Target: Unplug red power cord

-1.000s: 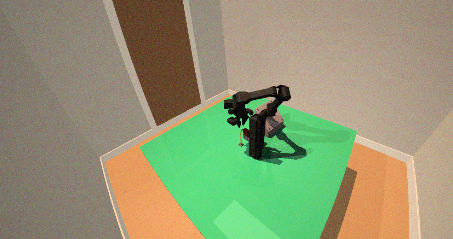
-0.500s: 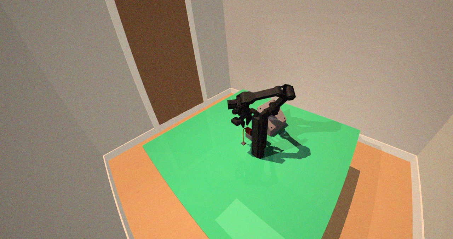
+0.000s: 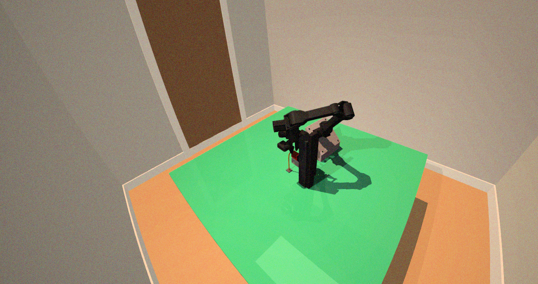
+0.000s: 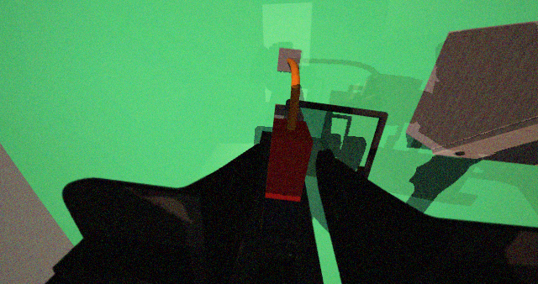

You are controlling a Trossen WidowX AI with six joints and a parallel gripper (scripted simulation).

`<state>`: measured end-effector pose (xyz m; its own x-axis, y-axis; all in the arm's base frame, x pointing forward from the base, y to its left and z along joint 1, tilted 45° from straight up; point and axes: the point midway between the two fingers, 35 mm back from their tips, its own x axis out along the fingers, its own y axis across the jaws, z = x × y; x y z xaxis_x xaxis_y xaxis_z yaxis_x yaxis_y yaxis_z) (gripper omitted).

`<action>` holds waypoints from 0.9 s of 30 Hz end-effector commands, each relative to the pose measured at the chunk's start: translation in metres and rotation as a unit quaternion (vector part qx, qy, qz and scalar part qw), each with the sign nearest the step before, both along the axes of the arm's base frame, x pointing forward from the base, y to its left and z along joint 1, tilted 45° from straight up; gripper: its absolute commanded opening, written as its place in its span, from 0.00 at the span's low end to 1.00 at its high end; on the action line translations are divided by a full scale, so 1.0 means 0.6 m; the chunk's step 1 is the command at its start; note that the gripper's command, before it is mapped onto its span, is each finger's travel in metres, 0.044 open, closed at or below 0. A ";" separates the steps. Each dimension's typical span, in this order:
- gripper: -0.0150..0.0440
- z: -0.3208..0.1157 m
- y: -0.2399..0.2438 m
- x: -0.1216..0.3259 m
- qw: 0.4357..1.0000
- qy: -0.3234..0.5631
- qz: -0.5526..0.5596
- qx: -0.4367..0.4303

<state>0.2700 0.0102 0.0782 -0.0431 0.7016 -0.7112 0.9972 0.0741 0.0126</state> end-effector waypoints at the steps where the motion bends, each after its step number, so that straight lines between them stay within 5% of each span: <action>1: 0.53 0.003 0.003 0.000 1.000 0.000 -0.003 0.002; 11: 0.53 -0.010 0.017 -0.001 1.000 0.000 -0.003 0.002; 15: 0.35 -0.008 0.013 -0.001 1.000 0.000 0.000 0.000; 27: 0.25 -0.011 0.010 0.000 1.000 0.000 0.000 0.000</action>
<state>0.2693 0.0182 0.0727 -0.0443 0.7025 -0.7103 0.9971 0.0746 0.0115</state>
